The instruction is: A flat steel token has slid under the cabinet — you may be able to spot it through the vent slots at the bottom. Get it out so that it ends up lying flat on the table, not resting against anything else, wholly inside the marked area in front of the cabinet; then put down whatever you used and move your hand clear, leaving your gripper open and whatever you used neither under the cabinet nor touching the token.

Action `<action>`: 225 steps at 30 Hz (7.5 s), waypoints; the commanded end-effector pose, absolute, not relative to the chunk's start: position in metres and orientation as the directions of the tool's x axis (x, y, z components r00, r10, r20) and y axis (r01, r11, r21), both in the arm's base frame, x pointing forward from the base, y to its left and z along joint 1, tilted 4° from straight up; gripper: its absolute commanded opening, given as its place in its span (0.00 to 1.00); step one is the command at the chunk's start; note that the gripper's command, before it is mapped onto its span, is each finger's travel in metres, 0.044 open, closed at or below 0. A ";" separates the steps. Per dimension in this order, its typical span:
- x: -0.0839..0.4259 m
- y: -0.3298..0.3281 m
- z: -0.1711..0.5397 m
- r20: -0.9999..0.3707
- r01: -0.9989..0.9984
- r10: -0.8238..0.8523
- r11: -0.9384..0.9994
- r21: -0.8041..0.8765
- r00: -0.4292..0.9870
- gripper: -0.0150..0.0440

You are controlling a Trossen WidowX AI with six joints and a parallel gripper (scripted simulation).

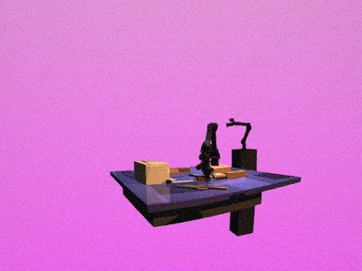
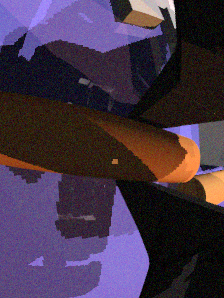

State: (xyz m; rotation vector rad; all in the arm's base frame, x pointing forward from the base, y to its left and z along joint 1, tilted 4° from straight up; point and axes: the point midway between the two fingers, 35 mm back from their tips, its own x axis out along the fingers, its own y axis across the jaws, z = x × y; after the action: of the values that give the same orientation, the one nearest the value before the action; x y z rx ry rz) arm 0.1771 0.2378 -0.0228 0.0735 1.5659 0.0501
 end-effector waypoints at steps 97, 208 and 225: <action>0.195 0.236 -0.025 -0.997 0.075 0.081 0.994 0.081 0.011 0.25; 0.348 0.219 -0.022 -0.997 0.109 0.078 0.991 0.080 0.023 0.25; 0.362 0.216 -0.022 -0.997 0.109 0.078 0.991 0.080 0.024 0.25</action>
State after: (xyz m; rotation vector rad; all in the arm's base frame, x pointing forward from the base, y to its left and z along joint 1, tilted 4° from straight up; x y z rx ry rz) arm 0.3587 0.2168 -0.0223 0.1480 1.5535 -0.0254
